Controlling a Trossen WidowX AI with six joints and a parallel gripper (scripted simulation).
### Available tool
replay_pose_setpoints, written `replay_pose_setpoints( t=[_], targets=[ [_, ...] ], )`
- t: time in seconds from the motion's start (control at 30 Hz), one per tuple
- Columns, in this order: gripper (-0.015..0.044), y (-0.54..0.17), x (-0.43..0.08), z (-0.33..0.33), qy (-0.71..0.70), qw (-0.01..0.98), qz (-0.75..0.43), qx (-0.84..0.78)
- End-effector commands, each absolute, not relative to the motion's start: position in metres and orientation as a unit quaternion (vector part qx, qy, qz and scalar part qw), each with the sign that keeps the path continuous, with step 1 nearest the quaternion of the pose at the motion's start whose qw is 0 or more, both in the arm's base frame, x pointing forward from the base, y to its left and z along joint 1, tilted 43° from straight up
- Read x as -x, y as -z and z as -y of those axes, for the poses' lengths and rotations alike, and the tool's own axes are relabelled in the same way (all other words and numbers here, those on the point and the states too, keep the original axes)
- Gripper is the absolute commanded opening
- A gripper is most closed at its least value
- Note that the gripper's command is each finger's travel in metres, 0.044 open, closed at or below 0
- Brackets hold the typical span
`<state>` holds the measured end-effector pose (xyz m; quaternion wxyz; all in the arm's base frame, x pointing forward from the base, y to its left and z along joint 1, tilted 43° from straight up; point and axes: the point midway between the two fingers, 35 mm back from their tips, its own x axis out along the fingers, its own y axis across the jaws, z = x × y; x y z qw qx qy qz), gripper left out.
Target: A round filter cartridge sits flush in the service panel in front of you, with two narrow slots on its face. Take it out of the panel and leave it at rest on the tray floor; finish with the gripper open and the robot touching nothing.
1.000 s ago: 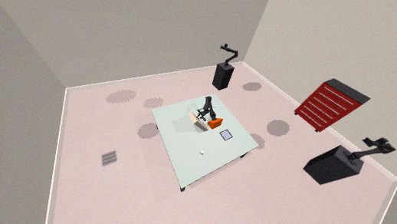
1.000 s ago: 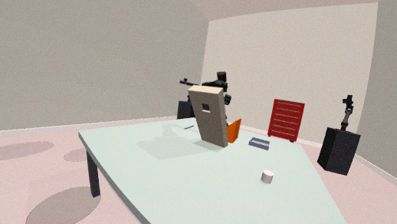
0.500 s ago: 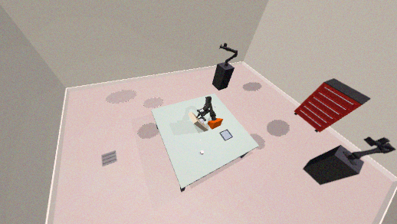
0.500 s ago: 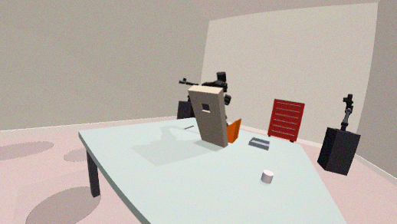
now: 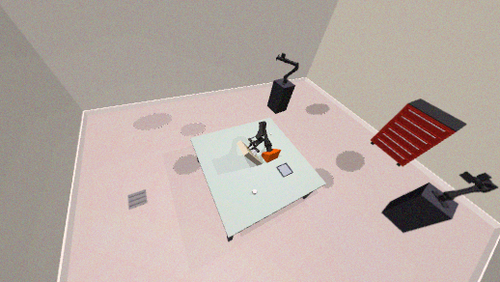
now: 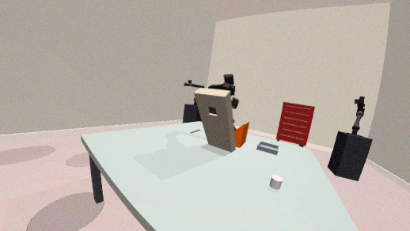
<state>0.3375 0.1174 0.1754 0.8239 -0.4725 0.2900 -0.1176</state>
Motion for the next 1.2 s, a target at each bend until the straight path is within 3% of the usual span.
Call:
replay_pose_setpoints(
  t=[0.0,0.47,1.17],
  targets=[
    [0.0000,-0.1753,-0.3377,-0.1170,0.118,0.824,-0.290,0.472],
    [0.0000,-0.1719,-0.3419,-0.1120,0.061,0.722,-0.314,0.614],
    [0.0000,-0.1719,-0.3419,-0.1119,-0.054,0.456,-0.315,0.830]
  ],
)
